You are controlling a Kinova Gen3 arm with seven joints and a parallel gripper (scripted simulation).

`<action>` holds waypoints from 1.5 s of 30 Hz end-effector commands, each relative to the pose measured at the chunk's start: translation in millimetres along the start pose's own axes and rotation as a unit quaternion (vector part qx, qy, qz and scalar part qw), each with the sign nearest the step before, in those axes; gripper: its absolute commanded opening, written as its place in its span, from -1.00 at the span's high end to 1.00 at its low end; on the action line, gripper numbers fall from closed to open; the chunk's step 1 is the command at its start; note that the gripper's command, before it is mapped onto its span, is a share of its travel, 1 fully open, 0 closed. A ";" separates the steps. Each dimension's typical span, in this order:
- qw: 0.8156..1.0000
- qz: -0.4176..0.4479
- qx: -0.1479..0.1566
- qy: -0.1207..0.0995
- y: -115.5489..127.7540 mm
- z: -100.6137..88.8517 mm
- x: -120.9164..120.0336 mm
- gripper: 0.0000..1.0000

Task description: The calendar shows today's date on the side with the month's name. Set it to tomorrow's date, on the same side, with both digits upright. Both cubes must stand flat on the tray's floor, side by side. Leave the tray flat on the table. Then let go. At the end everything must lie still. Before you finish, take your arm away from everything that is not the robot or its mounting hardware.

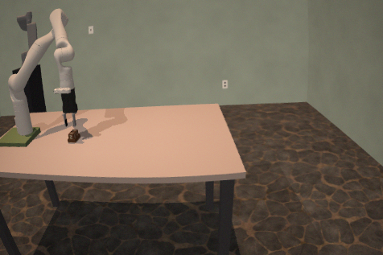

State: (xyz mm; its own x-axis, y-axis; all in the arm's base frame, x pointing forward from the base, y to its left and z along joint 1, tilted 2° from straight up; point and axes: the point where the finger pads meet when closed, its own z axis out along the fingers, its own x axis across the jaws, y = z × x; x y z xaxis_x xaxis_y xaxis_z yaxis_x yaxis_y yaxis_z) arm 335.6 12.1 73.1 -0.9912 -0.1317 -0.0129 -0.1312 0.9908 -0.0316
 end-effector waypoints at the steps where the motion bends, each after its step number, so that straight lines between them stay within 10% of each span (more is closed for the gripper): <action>1: 1.000 0.003 0.001 0.001 -2.3 2.4 0.9 -0.80; 45: 1.000 0.003 0.001 0.001 -2.2 28.7 0.8 -0.80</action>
